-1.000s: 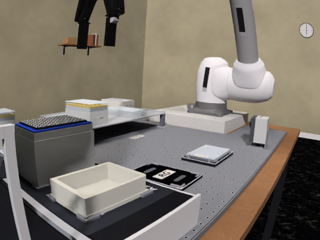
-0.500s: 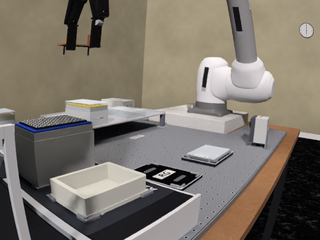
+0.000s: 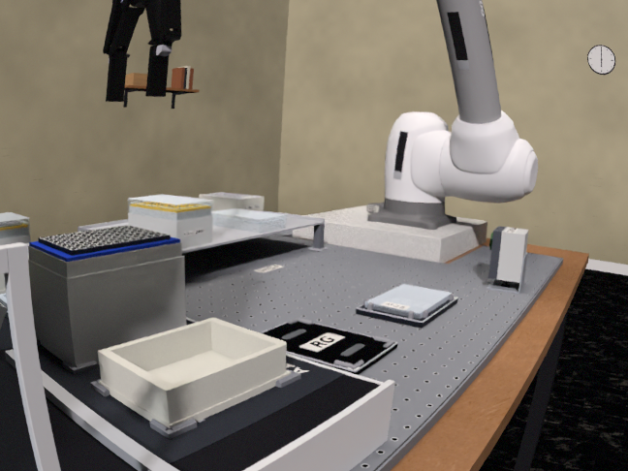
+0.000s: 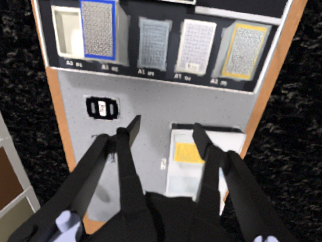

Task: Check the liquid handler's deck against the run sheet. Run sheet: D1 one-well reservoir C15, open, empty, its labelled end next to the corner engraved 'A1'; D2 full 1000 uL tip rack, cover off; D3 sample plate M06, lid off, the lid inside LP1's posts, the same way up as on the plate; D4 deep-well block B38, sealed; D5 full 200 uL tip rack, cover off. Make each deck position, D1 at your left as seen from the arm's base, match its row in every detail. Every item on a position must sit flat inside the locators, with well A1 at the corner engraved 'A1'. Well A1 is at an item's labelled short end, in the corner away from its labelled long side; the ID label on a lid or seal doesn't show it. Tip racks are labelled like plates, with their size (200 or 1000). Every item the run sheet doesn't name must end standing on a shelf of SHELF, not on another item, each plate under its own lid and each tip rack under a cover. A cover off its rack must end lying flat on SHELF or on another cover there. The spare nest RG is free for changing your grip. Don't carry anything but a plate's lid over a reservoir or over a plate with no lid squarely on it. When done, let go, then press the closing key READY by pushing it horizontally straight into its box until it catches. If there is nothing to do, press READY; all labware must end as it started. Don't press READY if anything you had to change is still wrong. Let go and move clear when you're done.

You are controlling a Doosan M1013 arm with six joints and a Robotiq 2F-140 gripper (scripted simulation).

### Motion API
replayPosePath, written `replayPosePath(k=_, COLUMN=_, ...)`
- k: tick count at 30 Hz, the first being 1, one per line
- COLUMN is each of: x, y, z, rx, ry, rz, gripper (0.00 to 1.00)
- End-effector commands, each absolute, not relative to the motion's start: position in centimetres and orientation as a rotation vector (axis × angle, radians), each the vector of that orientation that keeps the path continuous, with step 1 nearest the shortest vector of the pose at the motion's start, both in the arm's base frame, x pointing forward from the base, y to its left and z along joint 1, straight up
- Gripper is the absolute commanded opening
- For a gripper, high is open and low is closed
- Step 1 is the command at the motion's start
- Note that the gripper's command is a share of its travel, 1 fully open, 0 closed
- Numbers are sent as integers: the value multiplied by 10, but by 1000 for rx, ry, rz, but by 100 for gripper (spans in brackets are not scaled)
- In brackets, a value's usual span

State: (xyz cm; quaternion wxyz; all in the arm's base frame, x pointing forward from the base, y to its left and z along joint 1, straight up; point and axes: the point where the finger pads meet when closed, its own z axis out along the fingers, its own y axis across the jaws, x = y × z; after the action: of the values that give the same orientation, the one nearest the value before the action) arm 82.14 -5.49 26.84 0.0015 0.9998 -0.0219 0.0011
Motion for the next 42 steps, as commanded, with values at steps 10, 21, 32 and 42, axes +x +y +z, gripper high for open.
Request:
replayPosePath(k=10, x=821, y=-96, z=270, rx=3138, ry=-70, rz=6, gripper=67)
replayPosePath(k=21, x=820, y=-149, z=270, rx=3138, ry=-70, rz=6, gripper=67)
replayPosePath(k=32, x=820, y=-179, z=270, rx=3138, ry=-64, rz=6, gripper=67)
replayPosePath(k=42, x=819, y=-229, z=270, rx=3138, ry=-64, rz=6, gripper=67)
